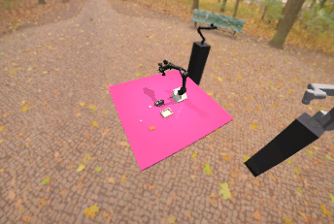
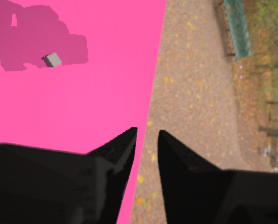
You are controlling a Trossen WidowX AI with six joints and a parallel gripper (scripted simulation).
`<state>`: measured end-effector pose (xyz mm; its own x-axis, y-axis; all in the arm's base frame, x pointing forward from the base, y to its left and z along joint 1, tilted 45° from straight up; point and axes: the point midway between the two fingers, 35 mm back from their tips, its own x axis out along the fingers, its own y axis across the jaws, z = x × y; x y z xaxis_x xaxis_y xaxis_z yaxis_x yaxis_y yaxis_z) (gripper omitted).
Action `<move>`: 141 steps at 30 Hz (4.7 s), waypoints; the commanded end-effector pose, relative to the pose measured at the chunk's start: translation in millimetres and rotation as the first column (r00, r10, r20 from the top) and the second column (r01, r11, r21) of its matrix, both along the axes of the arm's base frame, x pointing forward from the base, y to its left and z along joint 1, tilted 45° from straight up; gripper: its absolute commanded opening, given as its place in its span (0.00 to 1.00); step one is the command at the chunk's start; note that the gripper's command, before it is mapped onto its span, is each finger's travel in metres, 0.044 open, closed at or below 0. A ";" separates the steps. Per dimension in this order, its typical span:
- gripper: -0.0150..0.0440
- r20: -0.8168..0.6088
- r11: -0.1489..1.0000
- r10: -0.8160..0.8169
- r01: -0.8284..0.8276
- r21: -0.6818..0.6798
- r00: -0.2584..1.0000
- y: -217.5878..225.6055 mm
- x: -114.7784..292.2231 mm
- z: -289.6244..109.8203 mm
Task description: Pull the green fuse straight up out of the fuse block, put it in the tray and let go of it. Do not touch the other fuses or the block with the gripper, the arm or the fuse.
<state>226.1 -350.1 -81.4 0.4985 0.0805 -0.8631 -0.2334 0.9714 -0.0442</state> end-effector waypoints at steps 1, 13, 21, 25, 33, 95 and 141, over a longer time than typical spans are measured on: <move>0.38 0.009 0.970 0.242 -0.242 0.023 0.970 53.9 39.6 6.3; 0.38 0.111 0.469 0.874 -0.881 0.061 0.473 256.7 103.0 38.0; 0.38 0.224 0.018 0.974 -0.998 0.062 0.031 374.0 78.4 69.0; 0.38 0.230 -0.007 0.973 -0.998 0.061 0.007 379.8 72.9 71.2; 0.38 0.230 -0.007 0.973 -0.998 0.061 0.007 383.6 72.8 67.5; 0.31 0.229 -0.009 0.973 -0.998 0.060 0.005 408.8 70.1 43.4; 0.25 0.229 -0.008 0.973 -0.998 0.060 0.006 396.3 73.2 56.3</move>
